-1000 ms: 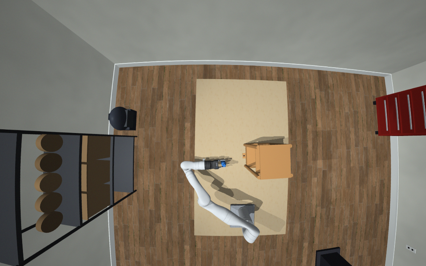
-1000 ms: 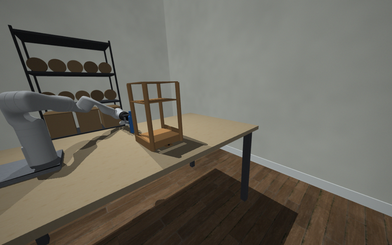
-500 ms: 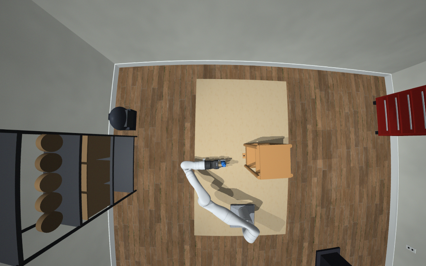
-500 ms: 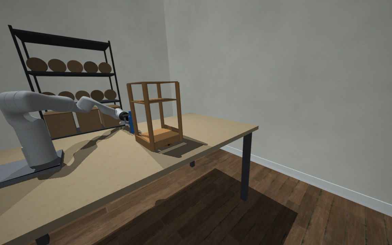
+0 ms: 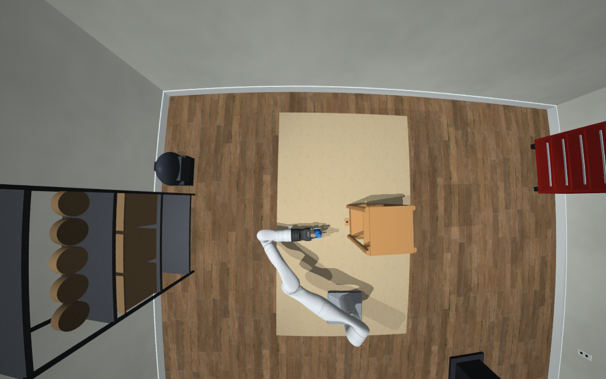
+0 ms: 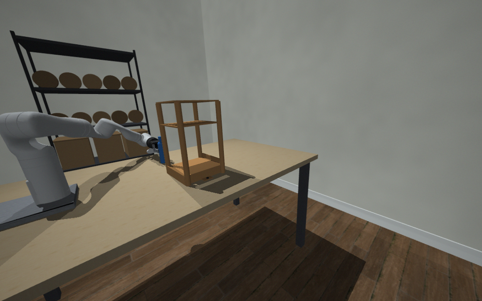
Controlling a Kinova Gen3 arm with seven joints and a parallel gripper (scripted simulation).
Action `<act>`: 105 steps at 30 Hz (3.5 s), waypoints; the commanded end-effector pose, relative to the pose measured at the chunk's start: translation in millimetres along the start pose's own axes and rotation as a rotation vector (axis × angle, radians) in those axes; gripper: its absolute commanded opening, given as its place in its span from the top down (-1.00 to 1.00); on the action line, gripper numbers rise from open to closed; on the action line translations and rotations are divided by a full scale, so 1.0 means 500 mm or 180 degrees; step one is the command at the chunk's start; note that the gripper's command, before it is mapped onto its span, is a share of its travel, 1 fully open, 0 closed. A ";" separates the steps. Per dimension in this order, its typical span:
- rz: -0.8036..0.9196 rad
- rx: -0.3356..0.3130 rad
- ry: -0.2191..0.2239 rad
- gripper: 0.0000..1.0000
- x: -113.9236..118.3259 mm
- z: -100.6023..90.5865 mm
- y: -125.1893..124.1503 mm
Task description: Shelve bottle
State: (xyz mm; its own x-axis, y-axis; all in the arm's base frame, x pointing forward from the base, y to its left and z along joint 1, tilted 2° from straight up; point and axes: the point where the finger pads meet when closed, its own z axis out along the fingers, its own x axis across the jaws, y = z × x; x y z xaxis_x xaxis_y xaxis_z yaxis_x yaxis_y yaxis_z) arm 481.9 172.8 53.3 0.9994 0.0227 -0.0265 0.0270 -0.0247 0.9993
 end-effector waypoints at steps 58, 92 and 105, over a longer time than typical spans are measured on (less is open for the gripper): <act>0.0025 -0.0005 -0.0018 1.00 0.001 -0.001 0.016; 0.0004 -0.0036 -0.0086 1.00 0.001 -0.002 0.144; 0.0004 -0.0036 -0.0086 1.00 0.001 -0.002 0.146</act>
State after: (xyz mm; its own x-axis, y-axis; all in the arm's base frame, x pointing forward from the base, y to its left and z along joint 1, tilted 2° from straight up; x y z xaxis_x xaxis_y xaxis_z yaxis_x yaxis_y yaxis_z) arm 483.9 171.9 125.1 0.9996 -0.0043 -0.0279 0.0278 -0.0122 0.9995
